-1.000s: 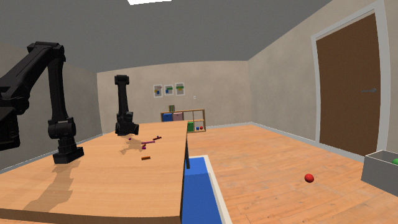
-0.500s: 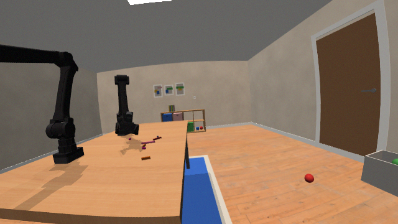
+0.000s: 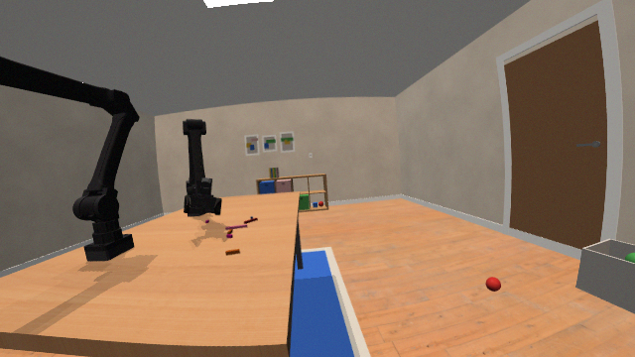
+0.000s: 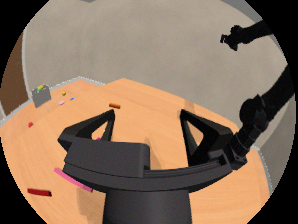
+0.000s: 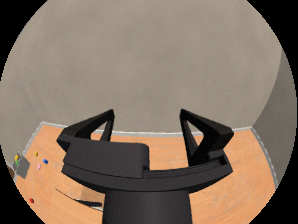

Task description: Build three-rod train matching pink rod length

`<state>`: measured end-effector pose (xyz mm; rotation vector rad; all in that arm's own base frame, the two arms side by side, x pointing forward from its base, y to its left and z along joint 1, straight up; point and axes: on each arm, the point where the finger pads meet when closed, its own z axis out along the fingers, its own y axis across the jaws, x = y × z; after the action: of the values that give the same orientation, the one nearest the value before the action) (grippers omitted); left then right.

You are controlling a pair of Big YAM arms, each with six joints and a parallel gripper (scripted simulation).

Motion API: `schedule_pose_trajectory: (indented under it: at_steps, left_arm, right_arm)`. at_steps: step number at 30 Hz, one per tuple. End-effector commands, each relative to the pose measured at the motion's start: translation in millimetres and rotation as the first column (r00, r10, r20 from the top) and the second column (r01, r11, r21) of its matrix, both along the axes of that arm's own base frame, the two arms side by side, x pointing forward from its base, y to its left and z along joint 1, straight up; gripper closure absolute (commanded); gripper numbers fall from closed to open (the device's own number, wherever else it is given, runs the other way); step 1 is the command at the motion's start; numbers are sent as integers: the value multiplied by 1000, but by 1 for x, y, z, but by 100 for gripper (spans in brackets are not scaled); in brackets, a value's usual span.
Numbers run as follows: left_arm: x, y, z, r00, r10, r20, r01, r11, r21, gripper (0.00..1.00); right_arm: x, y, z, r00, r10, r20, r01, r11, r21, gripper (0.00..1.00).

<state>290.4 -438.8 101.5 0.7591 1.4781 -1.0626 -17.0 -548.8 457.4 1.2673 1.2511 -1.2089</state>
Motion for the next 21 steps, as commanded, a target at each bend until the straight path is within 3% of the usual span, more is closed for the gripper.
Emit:
schedule_pose_trajectory:
  at_steps: [1, 12, 21]
  left_arm:
    - [3, -4, 8, 1000, 0, 15, 0, 1000, -18, 0]
    - [-3, -4, 9, 1000, 4, -18, -4, 1000, -11, 0]
    - [5, -7, 14, 958, 178, -223, -172, 984, 47, 0]
  right_arm:
    - [-10, 4, 43, 1000, -21, 12, 22, 998, -61, 0]
    - [-10, 5, 43, 1000, -22, 12, 22, 998, -61, 0]
    - [-10, 5, 43, 1000, -22, 12, 22, 998, -61, 0]
